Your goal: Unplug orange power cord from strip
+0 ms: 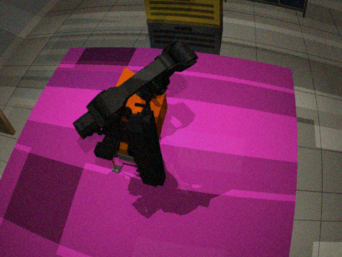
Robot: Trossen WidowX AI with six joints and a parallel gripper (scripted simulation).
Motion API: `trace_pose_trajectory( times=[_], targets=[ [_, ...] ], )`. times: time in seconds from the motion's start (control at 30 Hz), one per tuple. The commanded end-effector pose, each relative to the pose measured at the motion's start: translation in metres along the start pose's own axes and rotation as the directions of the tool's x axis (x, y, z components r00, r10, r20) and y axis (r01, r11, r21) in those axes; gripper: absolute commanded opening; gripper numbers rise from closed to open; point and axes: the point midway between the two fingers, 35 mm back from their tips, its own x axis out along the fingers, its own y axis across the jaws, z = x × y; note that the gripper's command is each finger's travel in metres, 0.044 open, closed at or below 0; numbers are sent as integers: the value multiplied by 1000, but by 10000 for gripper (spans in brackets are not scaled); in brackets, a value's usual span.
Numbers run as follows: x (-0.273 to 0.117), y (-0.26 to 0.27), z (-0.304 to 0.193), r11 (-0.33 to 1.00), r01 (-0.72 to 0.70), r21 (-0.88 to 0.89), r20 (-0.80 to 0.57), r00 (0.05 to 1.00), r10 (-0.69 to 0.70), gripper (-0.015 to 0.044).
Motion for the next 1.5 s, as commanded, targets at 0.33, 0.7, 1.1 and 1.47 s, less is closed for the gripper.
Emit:
trace_pose_trajectory(
  times=[0.33,0.7,1.1,1.47],
  targets=[
    [-4,2,32,1000,-4,6,25,1000,4,0],
    [-8,1,49,1000,-4,7,26,1000,4,0],
    [-7,-2,52,1000,-4,9,21,1000,3,184],
    [-16,-1,87,1000,-4,9,25,1000,4,440]
  ],
)
